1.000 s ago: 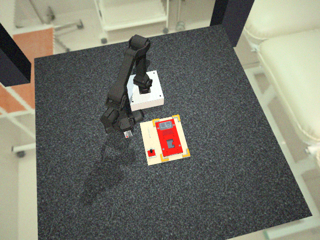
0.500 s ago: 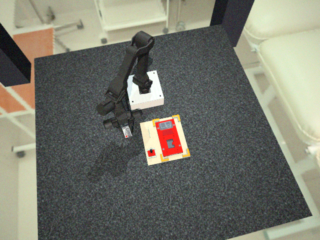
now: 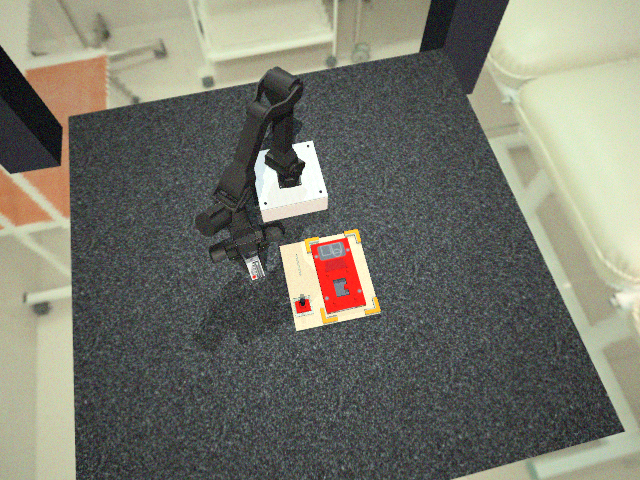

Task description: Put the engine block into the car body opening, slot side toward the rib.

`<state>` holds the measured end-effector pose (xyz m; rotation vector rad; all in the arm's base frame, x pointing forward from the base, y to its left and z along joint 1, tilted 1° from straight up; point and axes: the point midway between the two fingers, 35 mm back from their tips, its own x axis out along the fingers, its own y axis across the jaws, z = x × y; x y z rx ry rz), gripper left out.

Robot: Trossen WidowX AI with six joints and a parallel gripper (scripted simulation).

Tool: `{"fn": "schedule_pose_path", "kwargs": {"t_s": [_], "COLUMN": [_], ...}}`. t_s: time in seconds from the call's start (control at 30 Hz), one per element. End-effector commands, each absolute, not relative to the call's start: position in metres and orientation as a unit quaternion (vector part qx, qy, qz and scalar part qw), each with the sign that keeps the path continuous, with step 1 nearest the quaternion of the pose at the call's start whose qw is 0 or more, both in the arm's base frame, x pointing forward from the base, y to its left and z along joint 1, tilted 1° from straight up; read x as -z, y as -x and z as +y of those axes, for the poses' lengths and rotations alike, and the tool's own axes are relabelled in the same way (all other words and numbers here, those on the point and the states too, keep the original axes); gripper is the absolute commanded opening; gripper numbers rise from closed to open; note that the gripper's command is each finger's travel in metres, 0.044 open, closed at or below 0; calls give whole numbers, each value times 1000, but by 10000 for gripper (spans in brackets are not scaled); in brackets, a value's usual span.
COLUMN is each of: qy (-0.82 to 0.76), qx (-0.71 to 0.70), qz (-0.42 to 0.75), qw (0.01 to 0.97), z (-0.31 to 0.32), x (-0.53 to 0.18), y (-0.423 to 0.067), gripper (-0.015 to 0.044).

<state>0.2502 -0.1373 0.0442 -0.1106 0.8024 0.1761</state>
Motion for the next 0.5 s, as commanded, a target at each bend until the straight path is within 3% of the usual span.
{"fn": "schedule_pose_path", "kwargs": {"t_s": [0.0, 0.47], "qy": [53, 52], "qx": [-89, -89], "qz": [388, 388], "qw": [916, 916], "z": [-135, -136], "x": [-36, -9], "y": [-250, -251], "gripper": [0, 0]}}
